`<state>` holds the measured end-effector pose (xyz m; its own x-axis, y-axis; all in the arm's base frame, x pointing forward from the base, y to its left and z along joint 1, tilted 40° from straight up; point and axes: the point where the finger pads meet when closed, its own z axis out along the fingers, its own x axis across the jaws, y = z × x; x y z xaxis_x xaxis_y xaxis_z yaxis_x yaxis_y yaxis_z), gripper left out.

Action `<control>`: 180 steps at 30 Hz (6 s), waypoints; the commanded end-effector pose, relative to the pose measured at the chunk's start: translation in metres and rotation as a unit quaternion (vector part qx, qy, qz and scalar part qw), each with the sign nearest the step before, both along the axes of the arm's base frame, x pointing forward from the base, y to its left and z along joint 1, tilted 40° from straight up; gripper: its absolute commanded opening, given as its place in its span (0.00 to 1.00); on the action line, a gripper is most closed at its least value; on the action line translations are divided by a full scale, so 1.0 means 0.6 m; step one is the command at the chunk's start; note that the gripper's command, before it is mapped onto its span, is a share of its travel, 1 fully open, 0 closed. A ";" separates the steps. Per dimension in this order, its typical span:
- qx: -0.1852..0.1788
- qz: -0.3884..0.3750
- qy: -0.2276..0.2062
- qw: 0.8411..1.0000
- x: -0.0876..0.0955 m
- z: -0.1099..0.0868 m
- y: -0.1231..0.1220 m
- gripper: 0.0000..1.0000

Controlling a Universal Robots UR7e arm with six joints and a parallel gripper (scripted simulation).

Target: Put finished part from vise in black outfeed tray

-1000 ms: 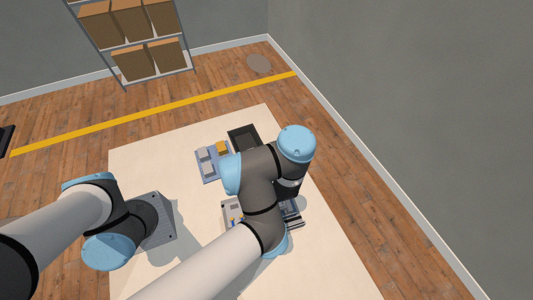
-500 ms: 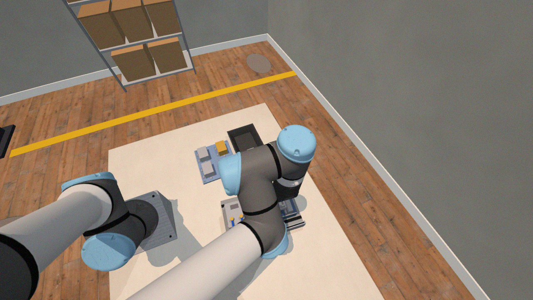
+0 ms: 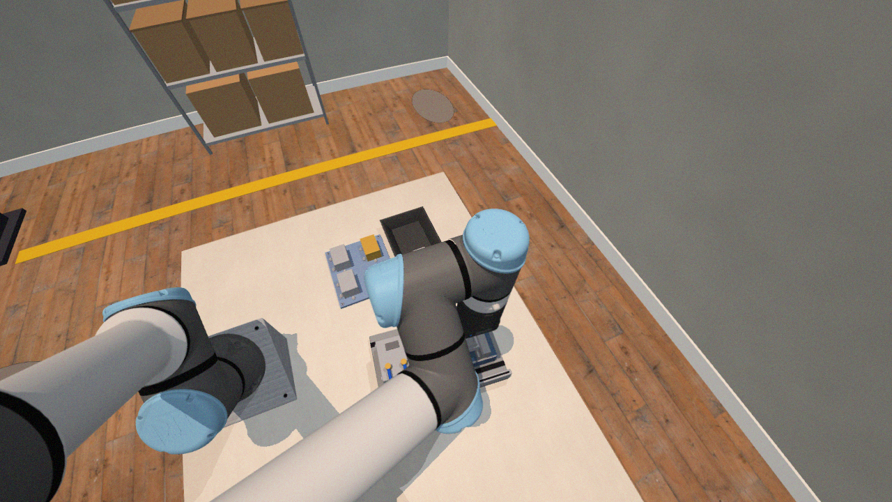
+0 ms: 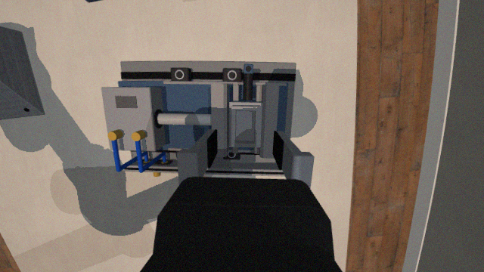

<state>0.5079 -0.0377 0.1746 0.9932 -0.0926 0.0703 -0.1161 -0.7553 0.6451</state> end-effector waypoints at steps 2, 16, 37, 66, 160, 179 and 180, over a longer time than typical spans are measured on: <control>0.000 0.000 -0.001 1.000 0.000 0.001 0.000 1.00; 0.000 0.000 0.000 1.000 0.000 0.000 0.000 1.00; 0.000 -0.001 0.000 1.000 0.000 -0.029 -0.024 1.00; 0.000 -0.001 0.000 1.000 -0.001 -0.077 -0.064 1.00; 0.000 -0.001 0.000 1.000 -0.001 -0.092 -0.077 1.00; 0.000 -0.001 0.000 1.000 -0.001 -0.094 -0.079 1.00; 0.000 -0.001 0.000 1.000 -0.001 -0.094 -0.079 1.00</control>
<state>0.5070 -0.0852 0.1176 0.9932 -0.0945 0.0683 -0.1162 -0.7550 0.6454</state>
